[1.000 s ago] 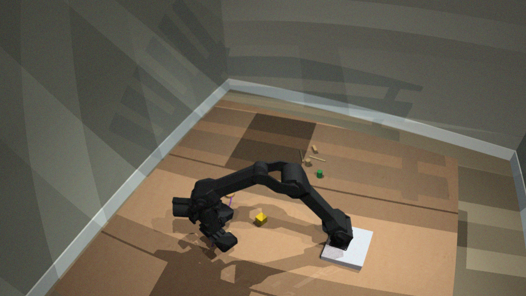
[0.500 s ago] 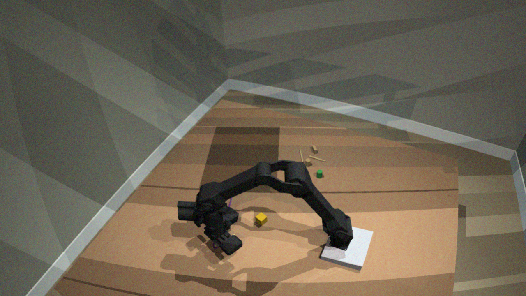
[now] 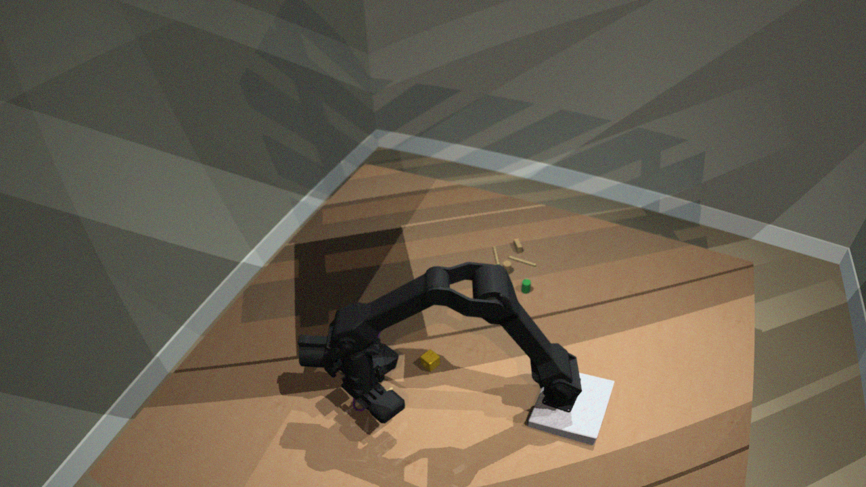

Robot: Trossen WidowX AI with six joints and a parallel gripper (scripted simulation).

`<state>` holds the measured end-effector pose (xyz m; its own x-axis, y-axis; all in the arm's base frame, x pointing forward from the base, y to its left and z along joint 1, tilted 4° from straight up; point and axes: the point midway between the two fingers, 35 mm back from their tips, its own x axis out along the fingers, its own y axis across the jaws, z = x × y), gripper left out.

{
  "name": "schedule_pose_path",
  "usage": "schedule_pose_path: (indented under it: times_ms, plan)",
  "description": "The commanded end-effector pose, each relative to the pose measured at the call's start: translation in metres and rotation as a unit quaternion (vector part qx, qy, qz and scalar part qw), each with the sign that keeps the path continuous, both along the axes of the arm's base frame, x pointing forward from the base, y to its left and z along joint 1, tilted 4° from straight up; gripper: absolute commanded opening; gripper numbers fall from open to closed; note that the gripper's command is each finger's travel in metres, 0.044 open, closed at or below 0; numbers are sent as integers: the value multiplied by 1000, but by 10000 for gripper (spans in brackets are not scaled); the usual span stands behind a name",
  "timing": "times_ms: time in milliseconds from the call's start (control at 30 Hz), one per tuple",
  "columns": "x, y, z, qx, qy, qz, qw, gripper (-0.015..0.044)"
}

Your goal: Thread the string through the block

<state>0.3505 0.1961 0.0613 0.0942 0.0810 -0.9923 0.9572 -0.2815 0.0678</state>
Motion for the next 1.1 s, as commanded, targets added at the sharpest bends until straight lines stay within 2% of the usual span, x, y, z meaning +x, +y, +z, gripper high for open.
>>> schedule_pose_path:
  times_ms: [0,1067]
  plan:
    - [-1,-4,-2,-2,1,-2,1000,0]
    - [-10,-46,-5,-4,1,-2,1000,0]
